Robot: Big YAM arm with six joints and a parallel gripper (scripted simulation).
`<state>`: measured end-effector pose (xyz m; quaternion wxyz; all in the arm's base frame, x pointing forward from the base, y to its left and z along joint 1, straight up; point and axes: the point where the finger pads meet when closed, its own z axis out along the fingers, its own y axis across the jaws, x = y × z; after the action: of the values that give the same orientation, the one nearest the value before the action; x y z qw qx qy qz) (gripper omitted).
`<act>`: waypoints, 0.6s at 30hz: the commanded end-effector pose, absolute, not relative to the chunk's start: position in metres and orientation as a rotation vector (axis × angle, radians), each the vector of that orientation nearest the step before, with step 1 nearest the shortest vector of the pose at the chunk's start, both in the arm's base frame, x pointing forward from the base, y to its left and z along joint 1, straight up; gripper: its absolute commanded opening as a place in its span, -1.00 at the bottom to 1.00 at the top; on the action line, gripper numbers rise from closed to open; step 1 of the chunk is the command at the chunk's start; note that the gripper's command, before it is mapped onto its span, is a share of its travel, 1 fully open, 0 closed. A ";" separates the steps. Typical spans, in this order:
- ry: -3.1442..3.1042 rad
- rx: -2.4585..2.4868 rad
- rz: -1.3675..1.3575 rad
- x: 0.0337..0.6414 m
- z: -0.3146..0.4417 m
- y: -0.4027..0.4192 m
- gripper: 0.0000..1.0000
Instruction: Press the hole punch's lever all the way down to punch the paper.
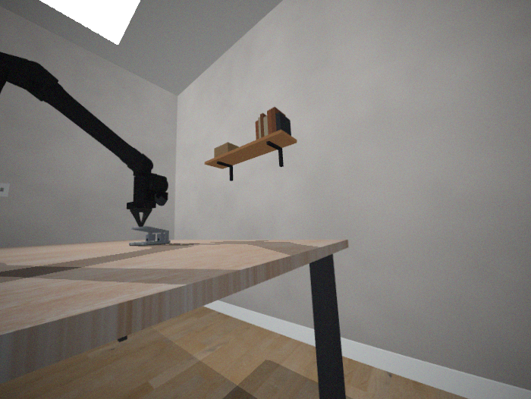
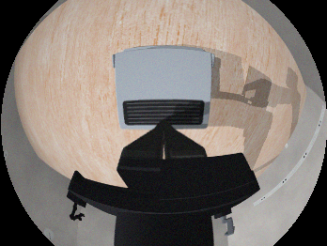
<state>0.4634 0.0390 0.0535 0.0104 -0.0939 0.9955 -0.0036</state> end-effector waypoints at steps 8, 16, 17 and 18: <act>3.126 -0.316 -0.007 0.458 0.028 0.043 -1.00; 3.126 -0.316 -0.006 0.456 0.024 0.043 -1.00; 3.126 -0.316 -0.006 0.456 0.024 0.043 -1.00; 3.126 -0.316 -0.006 0.456 0.024 0.042 -1.00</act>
<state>0.4615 0.0386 0.0474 0.0145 -0.0938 0.9955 -0.0040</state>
